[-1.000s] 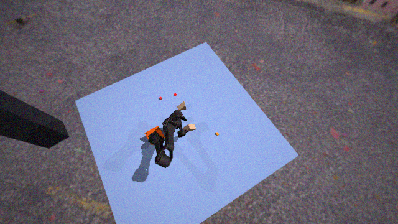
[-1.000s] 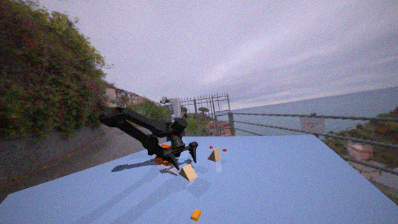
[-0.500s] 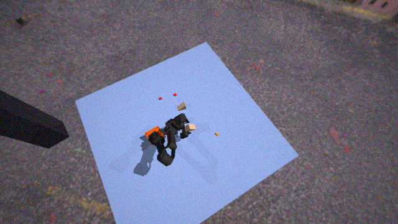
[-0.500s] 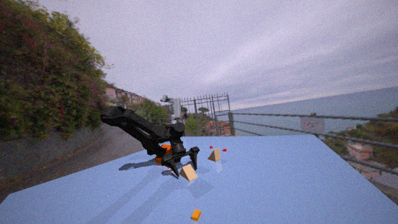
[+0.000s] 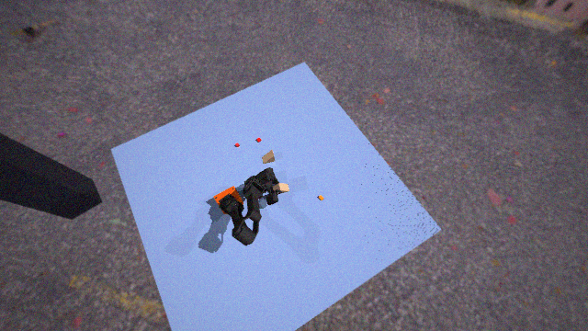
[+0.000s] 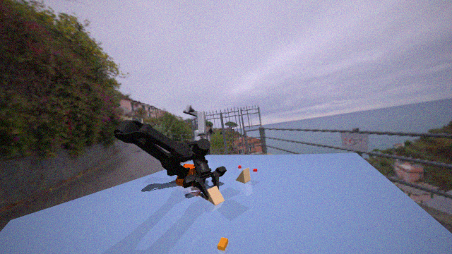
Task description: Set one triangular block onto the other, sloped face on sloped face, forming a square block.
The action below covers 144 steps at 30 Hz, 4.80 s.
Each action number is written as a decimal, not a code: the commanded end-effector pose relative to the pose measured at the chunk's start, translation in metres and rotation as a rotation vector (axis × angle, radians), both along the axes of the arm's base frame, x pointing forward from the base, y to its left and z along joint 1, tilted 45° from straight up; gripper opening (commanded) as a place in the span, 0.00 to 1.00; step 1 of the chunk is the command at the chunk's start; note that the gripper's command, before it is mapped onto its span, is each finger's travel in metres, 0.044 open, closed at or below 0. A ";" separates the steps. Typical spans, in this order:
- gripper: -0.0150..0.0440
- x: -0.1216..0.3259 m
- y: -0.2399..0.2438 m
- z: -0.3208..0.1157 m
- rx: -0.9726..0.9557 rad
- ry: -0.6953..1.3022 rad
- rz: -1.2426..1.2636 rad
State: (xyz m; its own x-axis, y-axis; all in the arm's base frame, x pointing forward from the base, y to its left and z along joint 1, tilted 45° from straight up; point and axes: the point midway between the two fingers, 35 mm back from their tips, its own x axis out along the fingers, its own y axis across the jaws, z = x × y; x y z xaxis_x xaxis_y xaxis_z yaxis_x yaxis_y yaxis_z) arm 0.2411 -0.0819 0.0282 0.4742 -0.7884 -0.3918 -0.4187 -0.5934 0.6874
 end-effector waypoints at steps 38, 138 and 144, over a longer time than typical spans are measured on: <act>0.25 0.009 0.070 0.071 0.004 0.001 0.000; 0.25 0.020 0.067 0.075 0.879 -2.233 -1.728; 0.25 0.020 0.067 0.076 0.848 -2.404 -1.821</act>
State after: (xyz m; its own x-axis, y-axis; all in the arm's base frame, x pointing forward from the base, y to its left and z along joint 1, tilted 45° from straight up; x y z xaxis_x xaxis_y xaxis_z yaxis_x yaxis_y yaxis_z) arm 0.2609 -0.0155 0.1053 0.0704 -0.6954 -0.7151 0.2795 0.7019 -0.6551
